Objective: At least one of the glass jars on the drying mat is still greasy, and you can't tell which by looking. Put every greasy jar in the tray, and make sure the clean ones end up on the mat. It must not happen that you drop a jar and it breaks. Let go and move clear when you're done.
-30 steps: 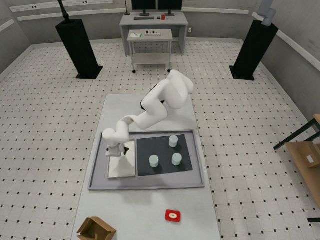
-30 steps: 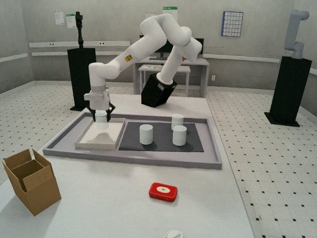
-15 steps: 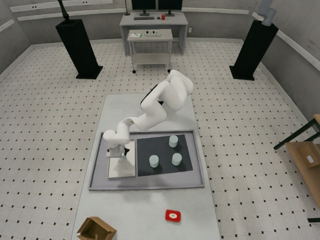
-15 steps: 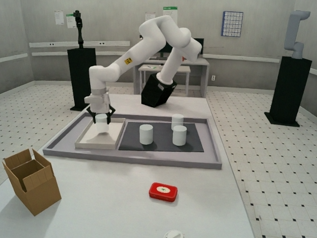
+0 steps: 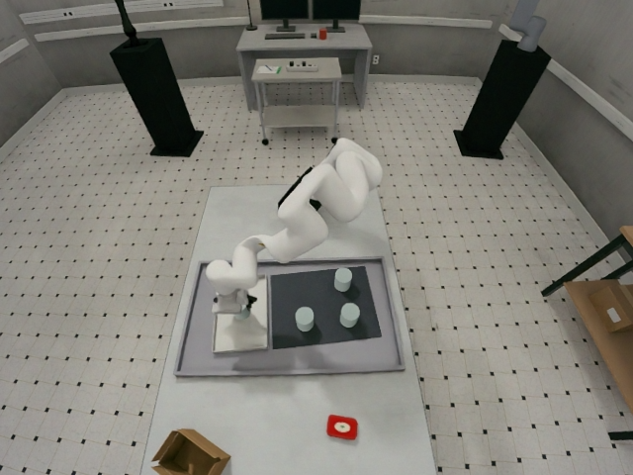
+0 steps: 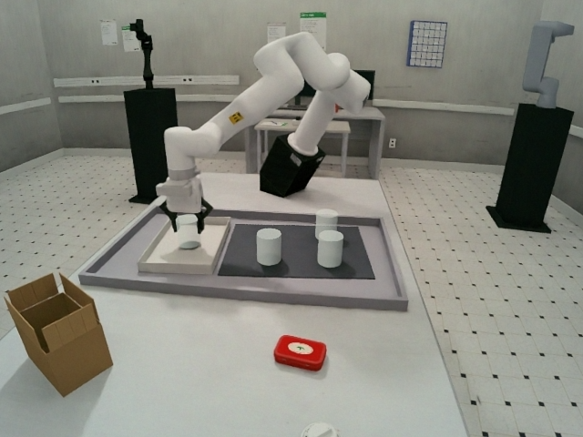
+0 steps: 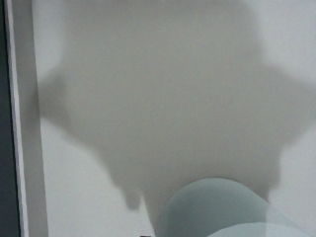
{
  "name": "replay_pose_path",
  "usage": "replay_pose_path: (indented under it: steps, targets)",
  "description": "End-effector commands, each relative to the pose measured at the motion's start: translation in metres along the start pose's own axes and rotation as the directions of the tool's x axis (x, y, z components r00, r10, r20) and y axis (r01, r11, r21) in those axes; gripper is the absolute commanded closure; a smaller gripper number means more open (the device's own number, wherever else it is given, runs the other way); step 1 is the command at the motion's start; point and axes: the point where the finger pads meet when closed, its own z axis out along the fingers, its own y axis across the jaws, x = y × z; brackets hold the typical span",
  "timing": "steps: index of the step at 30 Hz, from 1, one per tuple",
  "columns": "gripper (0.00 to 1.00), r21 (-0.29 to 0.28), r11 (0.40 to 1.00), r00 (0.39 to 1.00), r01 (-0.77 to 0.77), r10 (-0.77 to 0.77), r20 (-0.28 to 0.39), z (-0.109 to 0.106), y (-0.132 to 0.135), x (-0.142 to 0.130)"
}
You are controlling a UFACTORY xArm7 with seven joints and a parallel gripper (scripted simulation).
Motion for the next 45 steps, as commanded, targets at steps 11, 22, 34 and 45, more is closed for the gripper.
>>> replay_pose_path:
  steps: [11,22,34,45]
  targets:
    - [0.0,-0.004,1.0,1.0,0.0,0.0,-0.003,0.002,0.002,0.001]
    - [0.0,-0.004,1.0,1.0,0.0,0.0,-0.003,-0.01,0.002,0.001]
    - [0.0,-0.004,1.0,1.0,0.0,0.0,-0.003,-0.049,0.002,0.001]
    - [0.0,-0.004,1.0,1.0,0.0,0.0,-0.003,-0.084,0.002,0.001]
